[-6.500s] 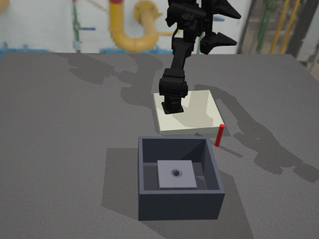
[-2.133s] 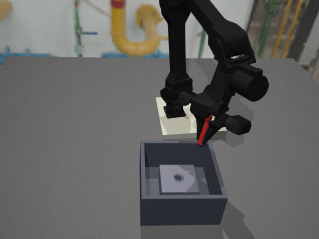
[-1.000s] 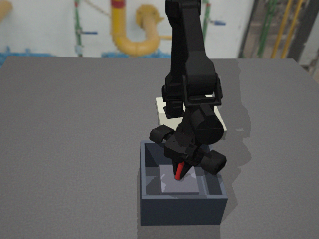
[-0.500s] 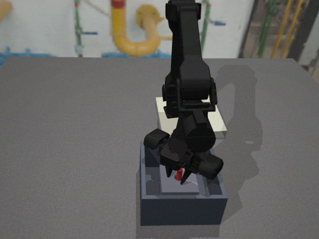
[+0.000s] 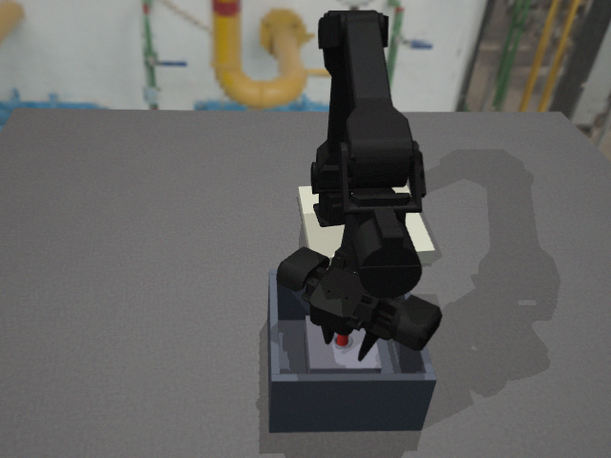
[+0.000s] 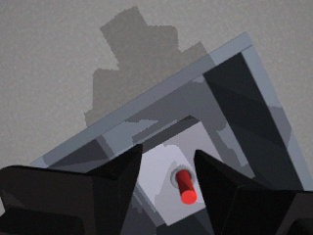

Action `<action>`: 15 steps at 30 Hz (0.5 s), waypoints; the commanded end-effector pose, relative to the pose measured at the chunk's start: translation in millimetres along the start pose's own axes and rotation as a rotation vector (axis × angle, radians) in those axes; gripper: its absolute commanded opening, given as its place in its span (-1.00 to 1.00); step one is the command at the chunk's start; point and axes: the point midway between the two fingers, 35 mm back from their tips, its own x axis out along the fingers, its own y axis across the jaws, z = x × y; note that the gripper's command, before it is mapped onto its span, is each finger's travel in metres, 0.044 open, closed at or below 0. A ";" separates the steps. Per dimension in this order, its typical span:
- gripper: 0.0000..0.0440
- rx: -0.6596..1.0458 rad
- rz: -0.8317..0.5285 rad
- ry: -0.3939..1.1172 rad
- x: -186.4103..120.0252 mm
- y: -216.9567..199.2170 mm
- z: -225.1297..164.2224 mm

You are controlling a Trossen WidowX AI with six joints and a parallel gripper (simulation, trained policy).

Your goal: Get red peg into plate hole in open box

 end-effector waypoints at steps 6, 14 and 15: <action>0.01 0.026 0.004 0.052 -17.5 18.6 16.7; 0.07 0.051 -0.021 0.116 -30.6 31.7 22.3; 0.08 0.053 -0.025 0.125 -32.2 33.1 22.4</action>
